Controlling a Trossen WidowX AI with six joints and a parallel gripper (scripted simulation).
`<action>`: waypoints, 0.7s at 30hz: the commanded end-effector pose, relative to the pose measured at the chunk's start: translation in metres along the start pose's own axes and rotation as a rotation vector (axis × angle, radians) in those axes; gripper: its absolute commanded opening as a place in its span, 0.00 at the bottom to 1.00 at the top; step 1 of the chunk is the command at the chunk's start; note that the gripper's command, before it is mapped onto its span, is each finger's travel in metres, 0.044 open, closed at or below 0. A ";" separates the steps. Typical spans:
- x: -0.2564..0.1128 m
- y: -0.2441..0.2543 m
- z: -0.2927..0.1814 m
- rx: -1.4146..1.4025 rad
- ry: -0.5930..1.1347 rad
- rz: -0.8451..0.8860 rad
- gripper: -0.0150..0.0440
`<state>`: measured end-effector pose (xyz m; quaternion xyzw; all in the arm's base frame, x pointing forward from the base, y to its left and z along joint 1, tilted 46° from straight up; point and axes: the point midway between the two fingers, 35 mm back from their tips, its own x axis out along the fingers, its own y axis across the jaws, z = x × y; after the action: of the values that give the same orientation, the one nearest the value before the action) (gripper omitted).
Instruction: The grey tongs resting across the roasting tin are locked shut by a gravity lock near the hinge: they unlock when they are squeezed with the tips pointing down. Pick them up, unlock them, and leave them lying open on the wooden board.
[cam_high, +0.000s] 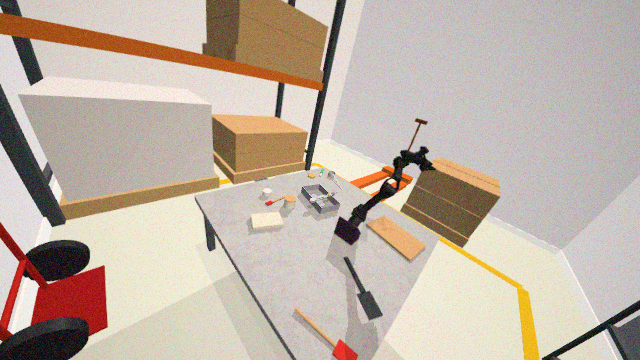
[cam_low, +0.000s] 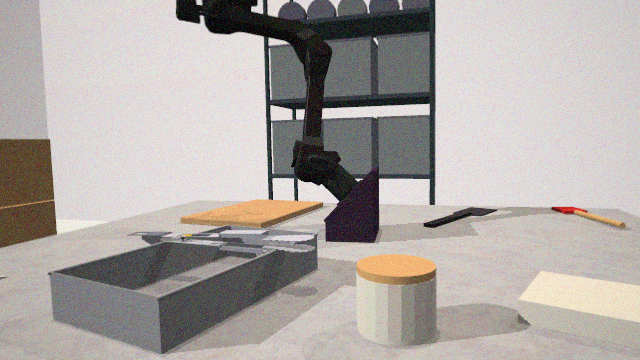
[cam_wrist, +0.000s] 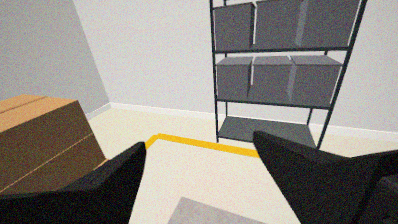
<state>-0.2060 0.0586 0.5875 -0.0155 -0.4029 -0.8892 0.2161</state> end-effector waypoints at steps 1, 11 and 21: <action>0.000 0.001 -0.001 0.000 0.001 0.003 0.89; 0.001 0.045 -0.016 -0.018 -0.040 0.118 0.69; -0.018 0.125 -0.073 -0.018 0.008 0.366 0.69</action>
<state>-0.1523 -0.0344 0.6201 -0.0793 -0.3889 -0.8530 0.3390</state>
